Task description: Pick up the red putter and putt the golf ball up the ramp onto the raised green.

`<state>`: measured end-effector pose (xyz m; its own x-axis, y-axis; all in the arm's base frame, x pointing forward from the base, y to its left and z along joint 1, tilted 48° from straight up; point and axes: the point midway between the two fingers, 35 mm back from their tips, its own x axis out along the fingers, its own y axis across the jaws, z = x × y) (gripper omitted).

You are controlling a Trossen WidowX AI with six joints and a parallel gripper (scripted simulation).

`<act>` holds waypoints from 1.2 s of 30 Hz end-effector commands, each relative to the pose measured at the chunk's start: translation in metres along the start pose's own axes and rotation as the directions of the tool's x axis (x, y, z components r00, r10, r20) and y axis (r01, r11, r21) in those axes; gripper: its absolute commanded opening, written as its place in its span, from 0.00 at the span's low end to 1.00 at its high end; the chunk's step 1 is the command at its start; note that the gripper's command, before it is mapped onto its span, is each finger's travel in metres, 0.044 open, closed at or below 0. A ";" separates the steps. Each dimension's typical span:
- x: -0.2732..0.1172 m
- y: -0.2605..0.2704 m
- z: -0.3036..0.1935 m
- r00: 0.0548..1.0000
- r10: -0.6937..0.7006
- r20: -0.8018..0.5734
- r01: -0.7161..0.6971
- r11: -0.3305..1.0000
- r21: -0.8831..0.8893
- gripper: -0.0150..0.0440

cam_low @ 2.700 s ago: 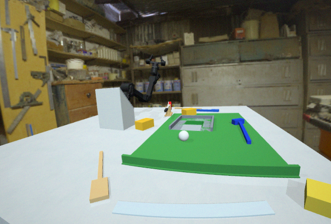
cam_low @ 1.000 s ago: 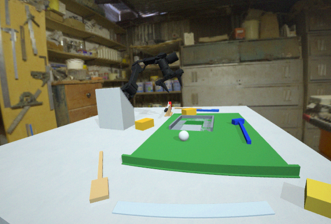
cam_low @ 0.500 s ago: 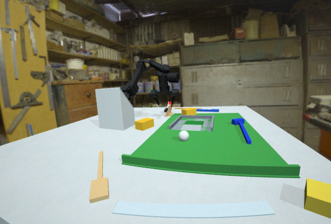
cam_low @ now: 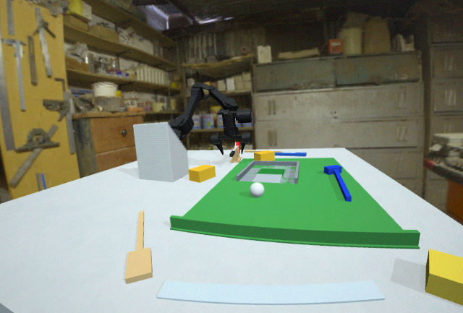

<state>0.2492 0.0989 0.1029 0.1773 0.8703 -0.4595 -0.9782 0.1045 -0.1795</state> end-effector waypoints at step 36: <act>0.028 0.001 -0.006 1.000 0.001 0.008 -0.001 1.000 0.000 0.32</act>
<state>0.2541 0.1204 0.0847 0.1755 0.8742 -0.4527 -0.9787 0.1052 -0.1764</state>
